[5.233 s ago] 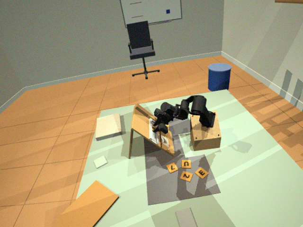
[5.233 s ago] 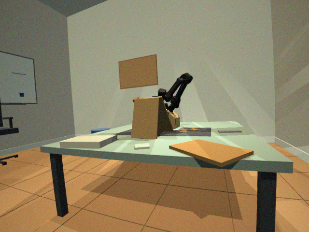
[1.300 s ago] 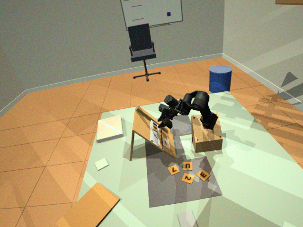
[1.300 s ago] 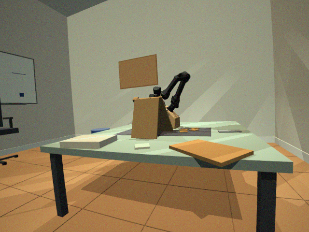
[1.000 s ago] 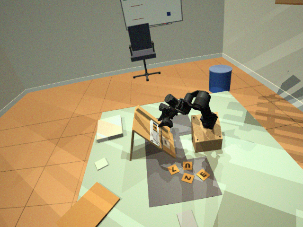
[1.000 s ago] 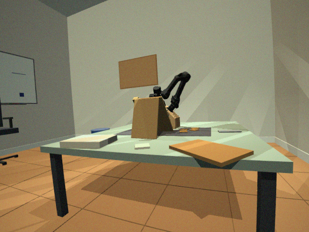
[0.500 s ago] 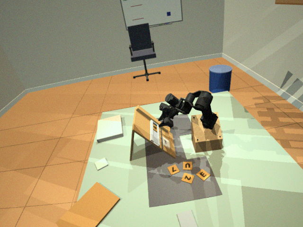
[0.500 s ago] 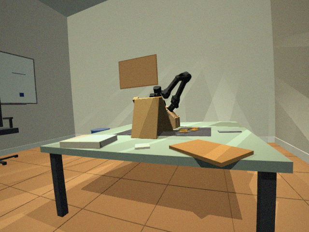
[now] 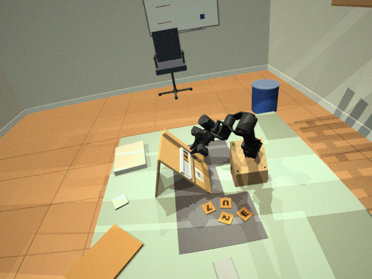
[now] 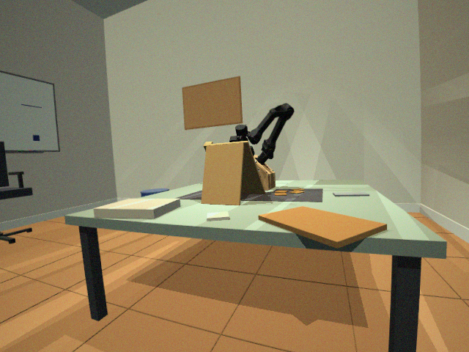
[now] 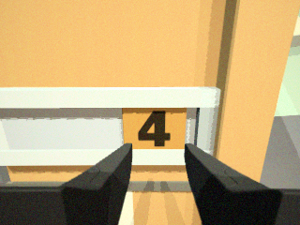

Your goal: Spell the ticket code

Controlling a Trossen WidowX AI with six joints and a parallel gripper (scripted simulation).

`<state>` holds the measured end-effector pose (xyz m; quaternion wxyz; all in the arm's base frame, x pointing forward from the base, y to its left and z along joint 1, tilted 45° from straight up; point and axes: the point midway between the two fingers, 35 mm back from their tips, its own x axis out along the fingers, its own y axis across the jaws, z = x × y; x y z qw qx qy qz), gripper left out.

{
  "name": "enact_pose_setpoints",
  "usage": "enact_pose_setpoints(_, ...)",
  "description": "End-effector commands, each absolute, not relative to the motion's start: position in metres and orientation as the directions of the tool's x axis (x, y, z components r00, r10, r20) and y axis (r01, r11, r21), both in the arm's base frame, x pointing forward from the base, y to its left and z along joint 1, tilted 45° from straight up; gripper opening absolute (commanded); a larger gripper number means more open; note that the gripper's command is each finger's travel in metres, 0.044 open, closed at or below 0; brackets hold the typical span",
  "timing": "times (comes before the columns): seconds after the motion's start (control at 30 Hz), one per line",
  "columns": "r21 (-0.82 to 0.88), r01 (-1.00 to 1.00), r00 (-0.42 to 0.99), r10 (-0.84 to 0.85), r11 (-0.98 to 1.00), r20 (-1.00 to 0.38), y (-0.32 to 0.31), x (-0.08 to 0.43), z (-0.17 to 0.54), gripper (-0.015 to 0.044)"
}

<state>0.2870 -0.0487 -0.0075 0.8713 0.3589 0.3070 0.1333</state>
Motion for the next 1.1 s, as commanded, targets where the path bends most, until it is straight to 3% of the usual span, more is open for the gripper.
enact_pose_setpoints(0.0, 0.708, -0.012, 0.776, 0.453, 0.707, -0.439, -0.049, 0.287, -0.008, 0.0059)
enact_pose_setpoints(0.1, 0.708, -0.012, 0.776, 0.453, 0.707, -0.439, -0.049, 0.287, -0.008, 0.0)
enact_pose_setpoints(0.53, 0.706, 0.008, 0.743, 0.469, 0.708, -0.478, -0.051, 0.293, -0.014, 0.0)
enact_pose_setpoints(0.8, 0.69, 0.068, 0.492, 0.577, 0.721, -0.652, -0.05, 0.312, -0.019, 0.0)
enact_pose_setpoints(1.07, 0.687, -0.031, 0.264, 0.669, 0.726, -0.695, -0.031, 0.321, 0.014, 0.0)
